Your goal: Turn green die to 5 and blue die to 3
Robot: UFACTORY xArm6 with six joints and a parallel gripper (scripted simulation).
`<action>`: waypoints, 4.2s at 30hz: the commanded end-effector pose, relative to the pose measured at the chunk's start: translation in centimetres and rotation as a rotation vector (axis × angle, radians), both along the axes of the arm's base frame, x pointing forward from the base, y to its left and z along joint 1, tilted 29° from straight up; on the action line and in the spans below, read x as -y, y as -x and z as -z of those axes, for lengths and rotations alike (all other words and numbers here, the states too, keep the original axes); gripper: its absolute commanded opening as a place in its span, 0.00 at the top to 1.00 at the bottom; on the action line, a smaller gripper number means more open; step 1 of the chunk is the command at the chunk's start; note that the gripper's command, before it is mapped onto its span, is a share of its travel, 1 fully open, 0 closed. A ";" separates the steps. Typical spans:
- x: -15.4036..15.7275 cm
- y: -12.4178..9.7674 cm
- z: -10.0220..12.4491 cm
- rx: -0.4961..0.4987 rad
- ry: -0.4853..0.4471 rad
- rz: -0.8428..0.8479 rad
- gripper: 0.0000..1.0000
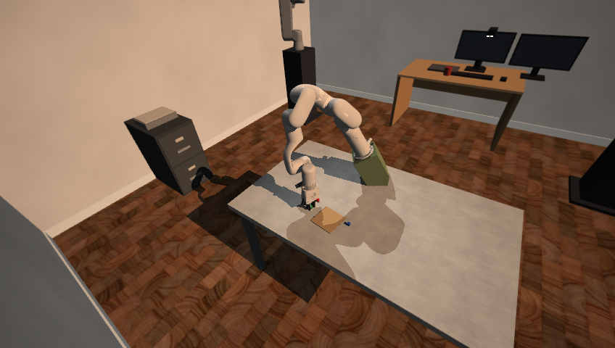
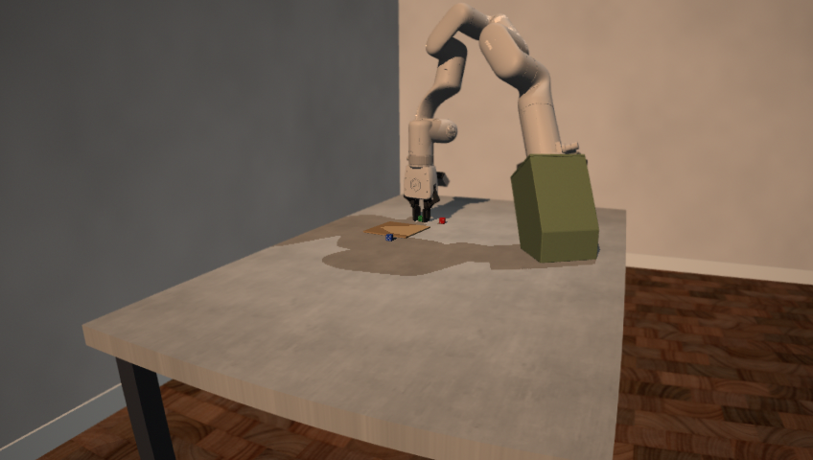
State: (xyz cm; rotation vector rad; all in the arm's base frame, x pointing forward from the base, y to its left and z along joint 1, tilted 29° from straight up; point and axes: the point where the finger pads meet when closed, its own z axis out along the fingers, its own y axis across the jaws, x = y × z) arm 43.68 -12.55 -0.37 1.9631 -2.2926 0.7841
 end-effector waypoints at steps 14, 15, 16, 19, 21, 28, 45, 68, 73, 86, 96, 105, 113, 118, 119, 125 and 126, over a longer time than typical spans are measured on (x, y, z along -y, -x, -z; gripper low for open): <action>0.0 -0.1 -0.1 0.002 0.000 -0.001 0.69; 0.0 -0.1 -0.1 0.002 0.000 -0.001 0.69; 0.0 -0.1 -0.1 0.002 0.000 -0.001 0.69; 0.0 -0.1 -0.1 0.002 0.000 -0.001 0.69; 0.0 -0.1 -0.1 0.002 0.000 -0.001 0.69; 0.0 -0.1 -0.1 0.002 0.000 -0.001 0.69; 0.0 -0.1 -0.1 0.002 0.000 -0.001 0.89; 0.0 -0.1 -0.1 0.002 0.000 -0.001 0.89; -0.5 0.3 -1.1 0.002 0.000 -0.001 0.89; -3.3 2.5 -7.5 0.002 0.000 -0.001 0.89; -3.9 2.9 -8.8 0.002 0.000 -0.001 0.89; -8.7 0.9 -7.4 -0.041 0.026 -0.093 0.89; -15.7 -0.6 -5.2 -0.093 0.073 -0.216 0.89; -16.8 -0.7 -4.8 -0.100 0.080 -0.234 0.89; -16.8 -0.7 -4.8 -0.100 0.080 -0.234 0.89; -16.8 -0.7 -4.8 -0.100 0.080 -0.234 0.89; -16.8 -0.7 -4.8 -0.100 0.080 -0.234 0.89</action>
